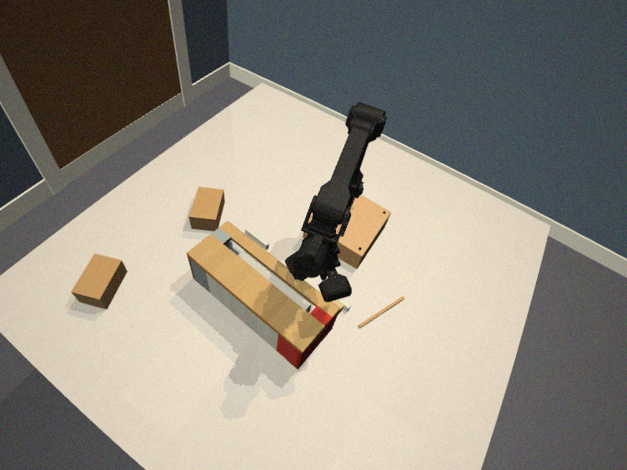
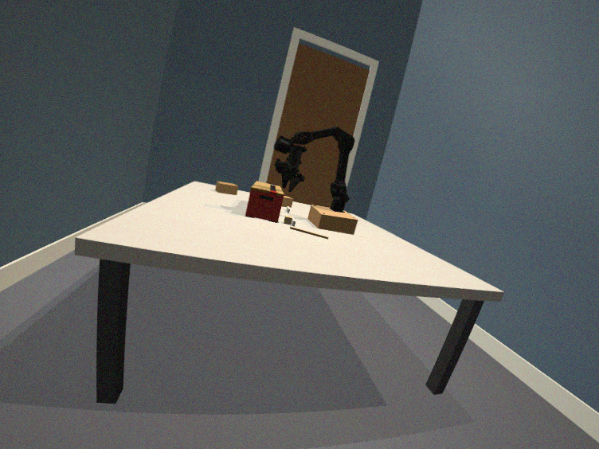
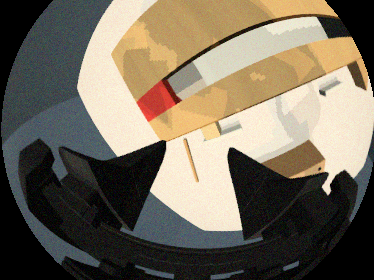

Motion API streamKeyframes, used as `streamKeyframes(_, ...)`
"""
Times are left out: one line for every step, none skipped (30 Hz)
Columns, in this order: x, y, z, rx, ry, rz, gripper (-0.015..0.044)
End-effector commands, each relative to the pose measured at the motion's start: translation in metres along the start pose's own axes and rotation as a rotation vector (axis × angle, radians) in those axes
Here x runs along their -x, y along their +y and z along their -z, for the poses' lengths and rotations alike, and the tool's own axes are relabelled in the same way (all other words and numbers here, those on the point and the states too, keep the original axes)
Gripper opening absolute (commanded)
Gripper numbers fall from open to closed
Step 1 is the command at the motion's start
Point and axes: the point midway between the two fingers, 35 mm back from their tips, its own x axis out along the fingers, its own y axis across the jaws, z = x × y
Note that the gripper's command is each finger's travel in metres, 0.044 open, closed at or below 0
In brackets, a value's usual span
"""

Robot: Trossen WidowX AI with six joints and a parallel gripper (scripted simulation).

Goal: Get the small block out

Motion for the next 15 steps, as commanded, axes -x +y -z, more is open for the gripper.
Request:
streamKeyframes(0.002, 0.002, 0.010, 0.849, -0.094, 0.066, 0.0285)
streamKeyframes(0.002, 0.002, 0.012, 0.958, -0.101, 0.080, 0.0285)
streamKeyframes(0.001, 0.002, 0.013, 1.066, -0.108, 0.095, 0.0285)
streamKeyframes(0.001, 0.003, 0.015, 1.139, -0.115, 0.109, 0.0285)
streamKeyframes(0.001, 0.003, 0.015, 1.204, -0.118, 0.119, 0.0285)
streamKeyframes(0.001, 0.003, 0.016, 1.268, -0.121, 0.129, 0.0285)
streamKeyframes(0.001, 0.003, 0.017, 1.331, -0.124, 0.140, 0.0285)
streamKeyframes(0.001, 0.003, 0.018, 1.394, -0.126, 0.151, 0.0285)
streamKeyframes(0.001, 0.003, 0.019, 1.457, -0.127, 0.162, 0.0285)
streamKeyframes(0.001, 0.004, 0.019, 1.521, -0.129, 0.174, 0.0285)
streamKeyframes(0.001, 0.004, 0.020, 1.584, -0.130, 0.186, 0.0285)
streamKeyframes(0.001, 0.004, 0.021, 1.647, -0.130, 0.198, 0.0285)
streamKeyframes(0.001, 0.004, 0.022, 1.710, -0.131, 0.211, 0.0285)
streamKeyframes(0.001, 0.005, 0.023, 1.778, -0.134, 0.229, 0.0285)
streamKeyframes(0.001, 0.005, 0.024, 1.840, -0.133, 0.242, 0.0285)
